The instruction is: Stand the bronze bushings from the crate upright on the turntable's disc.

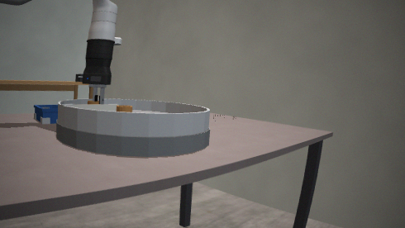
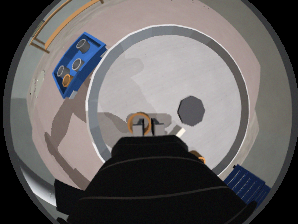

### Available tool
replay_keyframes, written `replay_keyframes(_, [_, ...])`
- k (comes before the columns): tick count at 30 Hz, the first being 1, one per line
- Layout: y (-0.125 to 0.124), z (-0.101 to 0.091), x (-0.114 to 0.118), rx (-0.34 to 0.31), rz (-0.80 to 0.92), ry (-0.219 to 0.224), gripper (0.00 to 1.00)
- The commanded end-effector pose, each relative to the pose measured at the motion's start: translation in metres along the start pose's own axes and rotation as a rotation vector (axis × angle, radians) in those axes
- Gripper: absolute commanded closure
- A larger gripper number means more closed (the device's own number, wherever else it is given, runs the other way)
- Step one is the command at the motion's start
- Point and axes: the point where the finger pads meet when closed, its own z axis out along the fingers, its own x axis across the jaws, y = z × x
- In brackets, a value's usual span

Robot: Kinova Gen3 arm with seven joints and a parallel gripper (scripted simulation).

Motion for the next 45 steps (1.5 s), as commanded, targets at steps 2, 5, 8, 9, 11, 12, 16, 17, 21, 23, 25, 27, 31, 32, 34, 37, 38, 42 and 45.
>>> replay_keyframes(2, [0.0, 0.0, 0.0, 0.004, -0.001, 0.004, 0.62])
replay_keyframes(5, [0.0, 0.0, 0.0, 0.004, -0.001, 0.004, 0.62])
replay_keyframes(8, [0.0, 0.0, 0.0, 0.004, -0.001, 0.004, 0.62])
replay_keyframes(9, [0.0, -0.001, 0.0, 0.004, -0.001, 0.004, 0.62])
replay_keyframes(11, [-0.001, -0.005, 0.001, 0.004, -0.004, 0.007, 0.62])
replay_keyframes(12, [-0.002, -0.008, 0.002, 0.004, -0.008, 0.01, 0.62])
replay_keyframes(16, [-0.003, -0.026, 0.004, 0.004, -0.011, 0.012, 0.62])
replay_keyframes(17, [-0.003, -0.031, 0.003, 0.004, -0.011, 0.012, 0.62])
replay_keyframes(21, [-0.003, -0.039, 0.003, 0.004, -0.011, 0.012, 0.62])
replay_keyframes(23, [-0.003, -0.045, 0.003, 0.004, -0.011, 0.012, 0.62])
replay_keyframes(25, [-0.003, -0.048, 0.003, 0.004, -0.01, 0.011, 0.62])
replay_keyframes(27, [-0.001, -0.047, 0.003, 0.004, -0.008, 0.009, 0.62])
replay_keyframes(31, [0.0, -0.046, 0.002, 0.004, -0.005, 0.007, 0.62])
replay_keyframes(32, [0.0, -0.046, 0.002, 0.004, -0.005, 0.007, 0.62])
replay_keyframes(34, [0.0, -0.046, 0.002, 0.004, -0.005, 0.007, 0.62])
replay_keyframes(37, [0.0, -0.046, 0.002, 0.004, -0.005, 0.007, 0.62])
replay_keyframes(38, [0.0, -0.046, 0.002, 0.004, -0.005, 0.007, 0.62])
replay_keyframes(42, [0.0, -0.046, 0.002, 0.004, -0.005, 0.007, 0.62])
replay_keyframes(45, [0.0, -0.046, 0.002, 0.004, -0.005, 0.007, 0.62])
